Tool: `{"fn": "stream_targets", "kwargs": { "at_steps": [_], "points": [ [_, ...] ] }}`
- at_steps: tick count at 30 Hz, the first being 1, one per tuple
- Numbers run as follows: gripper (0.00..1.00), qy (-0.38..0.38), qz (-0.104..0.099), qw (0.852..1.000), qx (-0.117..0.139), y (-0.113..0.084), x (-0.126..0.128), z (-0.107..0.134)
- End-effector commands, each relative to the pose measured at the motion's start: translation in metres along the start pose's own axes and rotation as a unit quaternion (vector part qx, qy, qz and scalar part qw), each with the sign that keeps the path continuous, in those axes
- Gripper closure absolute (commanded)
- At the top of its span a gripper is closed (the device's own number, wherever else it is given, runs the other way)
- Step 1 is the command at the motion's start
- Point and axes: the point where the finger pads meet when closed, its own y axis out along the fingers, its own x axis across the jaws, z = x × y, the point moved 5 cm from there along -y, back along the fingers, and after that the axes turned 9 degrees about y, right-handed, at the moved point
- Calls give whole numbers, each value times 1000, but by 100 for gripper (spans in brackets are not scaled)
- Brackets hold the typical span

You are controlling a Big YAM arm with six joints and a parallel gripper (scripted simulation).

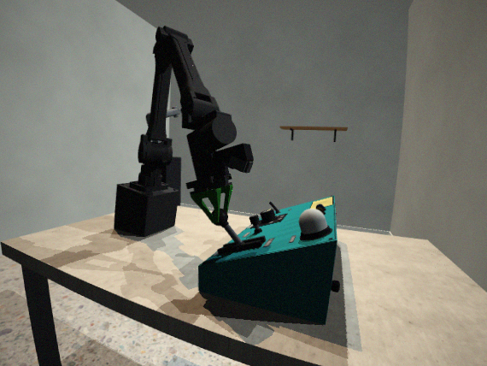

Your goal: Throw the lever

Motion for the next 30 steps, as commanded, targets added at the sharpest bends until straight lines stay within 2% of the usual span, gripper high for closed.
{"fn": "stream_targets", "kwargs": {
  "at_steps": [1, 30],
  "points": [
    [100, -9, 0, 998, -67, -17, 6, -72],
    [100, -9, -1, 998, -67, -16, 7, -76]
  ]
}}
